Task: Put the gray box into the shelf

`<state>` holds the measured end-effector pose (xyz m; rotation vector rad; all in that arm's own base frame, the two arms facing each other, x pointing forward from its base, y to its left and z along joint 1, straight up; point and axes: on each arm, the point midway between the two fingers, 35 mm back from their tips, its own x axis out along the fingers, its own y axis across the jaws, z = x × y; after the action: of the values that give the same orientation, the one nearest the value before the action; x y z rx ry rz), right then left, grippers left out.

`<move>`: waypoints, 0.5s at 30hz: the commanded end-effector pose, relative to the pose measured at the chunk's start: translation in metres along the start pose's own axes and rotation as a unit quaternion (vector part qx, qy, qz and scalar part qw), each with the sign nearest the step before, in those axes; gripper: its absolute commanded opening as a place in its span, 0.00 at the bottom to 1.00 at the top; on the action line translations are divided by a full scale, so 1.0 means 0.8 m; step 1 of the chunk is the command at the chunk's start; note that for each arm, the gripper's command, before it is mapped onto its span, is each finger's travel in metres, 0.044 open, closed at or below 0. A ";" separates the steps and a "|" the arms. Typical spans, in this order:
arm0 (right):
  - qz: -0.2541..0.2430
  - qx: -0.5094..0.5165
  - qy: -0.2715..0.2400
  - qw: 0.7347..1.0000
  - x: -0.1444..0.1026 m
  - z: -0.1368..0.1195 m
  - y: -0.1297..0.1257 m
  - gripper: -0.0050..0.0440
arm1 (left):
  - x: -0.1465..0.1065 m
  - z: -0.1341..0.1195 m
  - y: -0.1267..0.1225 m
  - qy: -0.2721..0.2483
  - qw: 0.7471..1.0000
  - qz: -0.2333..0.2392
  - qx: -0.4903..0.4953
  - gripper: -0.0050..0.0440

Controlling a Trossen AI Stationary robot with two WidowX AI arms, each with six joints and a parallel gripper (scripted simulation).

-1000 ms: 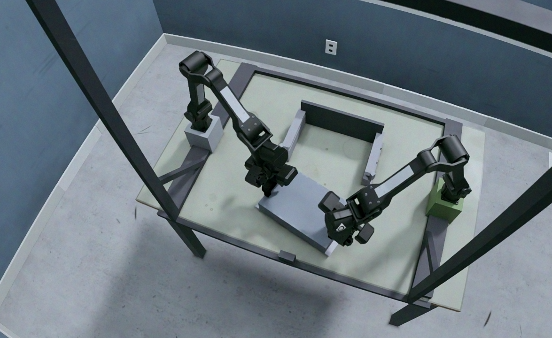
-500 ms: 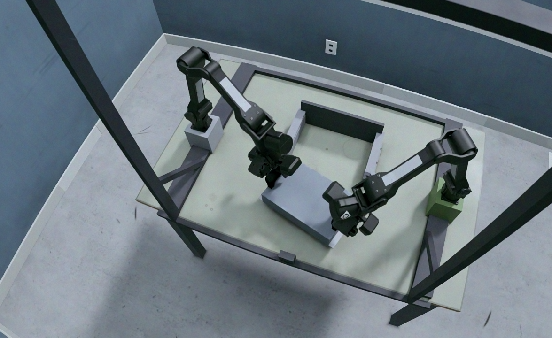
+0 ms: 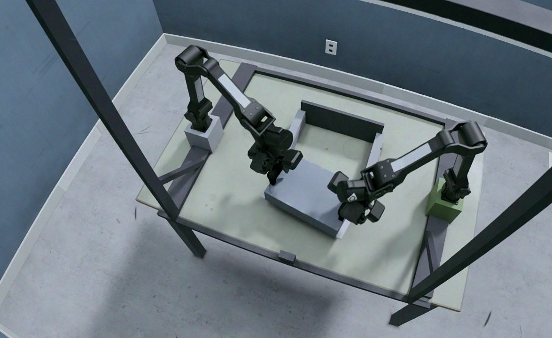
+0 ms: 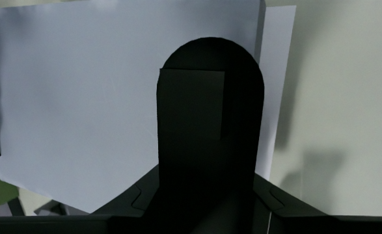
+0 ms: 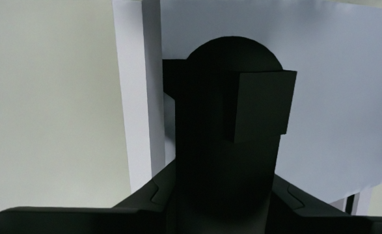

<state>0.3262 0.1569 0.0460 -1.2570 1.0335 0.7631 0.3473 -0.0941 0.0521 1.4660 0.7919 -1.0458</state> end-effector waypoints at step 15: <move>-0.022 -0.062 -0.048 0.997 -0.027 -0.041 -0.016 0.30 | -0.032 0.005 0.018 0.023 0.997 0.026 -0.064 0.30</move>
<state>0.3226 0.1247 0.0513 -1.3319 0.9596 0.8600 0.3470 -0.0927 0.0570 1.4036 0.8763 -0.9476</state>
